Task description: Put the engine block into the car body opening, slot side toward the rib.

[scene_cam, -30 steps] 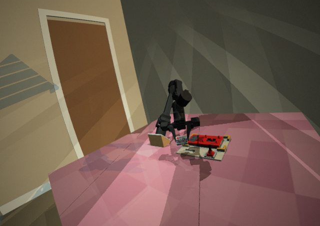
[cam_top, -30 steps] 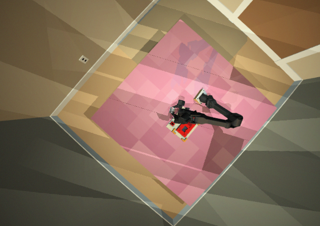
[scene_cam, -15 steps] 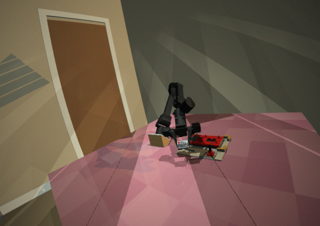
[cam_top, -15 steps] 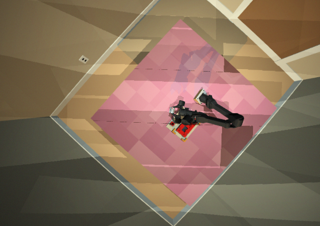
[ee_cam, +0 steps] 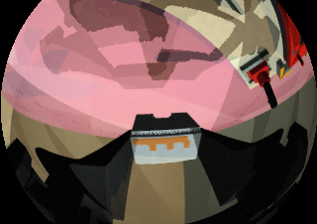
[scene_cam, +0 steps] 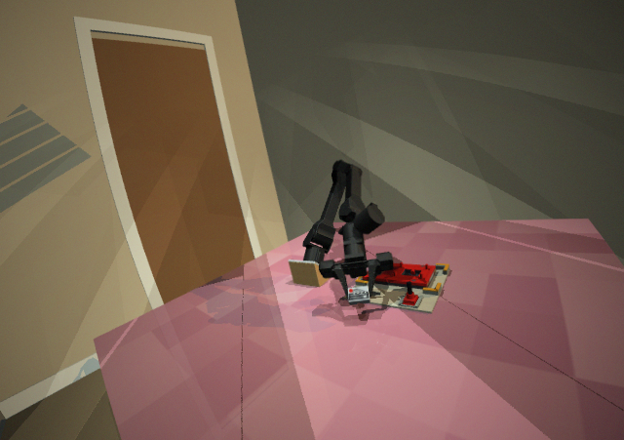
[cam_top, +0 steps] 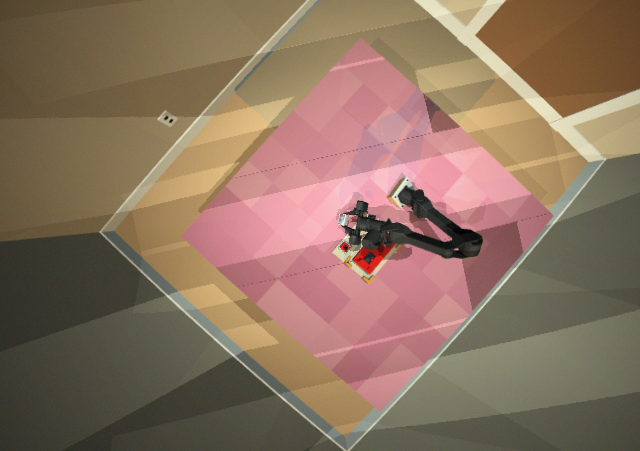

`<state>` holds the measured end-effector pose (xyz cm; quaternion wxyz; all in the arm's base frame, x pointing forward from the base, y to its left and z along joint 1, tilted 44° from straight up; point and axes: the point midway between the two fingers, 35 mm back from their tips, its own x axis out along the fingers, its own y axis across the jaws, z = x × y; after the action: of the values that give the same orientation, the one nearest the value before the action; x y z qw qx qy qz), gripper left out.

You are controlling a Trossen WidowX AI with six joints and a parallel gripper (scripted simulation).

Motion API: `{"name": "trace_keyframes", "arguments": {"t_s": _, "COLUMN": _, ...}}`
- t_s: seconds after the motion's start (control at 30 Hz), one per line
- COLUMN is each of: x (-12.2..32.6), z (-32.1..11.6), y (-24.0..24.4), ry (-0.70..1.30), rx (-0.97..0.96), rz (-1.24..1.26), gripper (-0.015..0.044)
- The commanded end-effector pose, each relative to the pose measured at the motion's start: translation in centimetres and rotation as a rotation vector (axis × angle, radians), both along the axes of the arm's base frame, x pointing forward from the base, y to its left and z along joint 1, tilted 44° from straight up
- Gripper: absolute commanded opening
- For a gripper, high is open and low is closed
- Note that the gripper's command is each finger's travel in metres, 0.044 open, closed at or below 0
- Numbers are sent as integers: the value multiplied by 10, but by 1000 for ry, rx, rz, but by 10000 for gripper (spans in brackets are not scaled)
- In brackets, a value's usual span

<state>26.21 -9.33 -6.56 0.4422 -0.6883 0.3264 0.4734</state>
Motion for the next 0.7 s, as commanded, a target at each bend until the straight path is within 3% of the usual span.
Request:
{"name": "trace_keyframes", "arguments": {"t_s": 0.0, "x": -1, "z": -7, "y": 6, "ry": 3, "rx": -2, "rz": -6, "gripper": 0}}
{"name": "trace_keyframes", "arguments": {"t_s": 0.67, "x": -4, "z": -38, "y": 35, "ry": 3, "rx": 1, "rz": -6, "gripper": 0}}
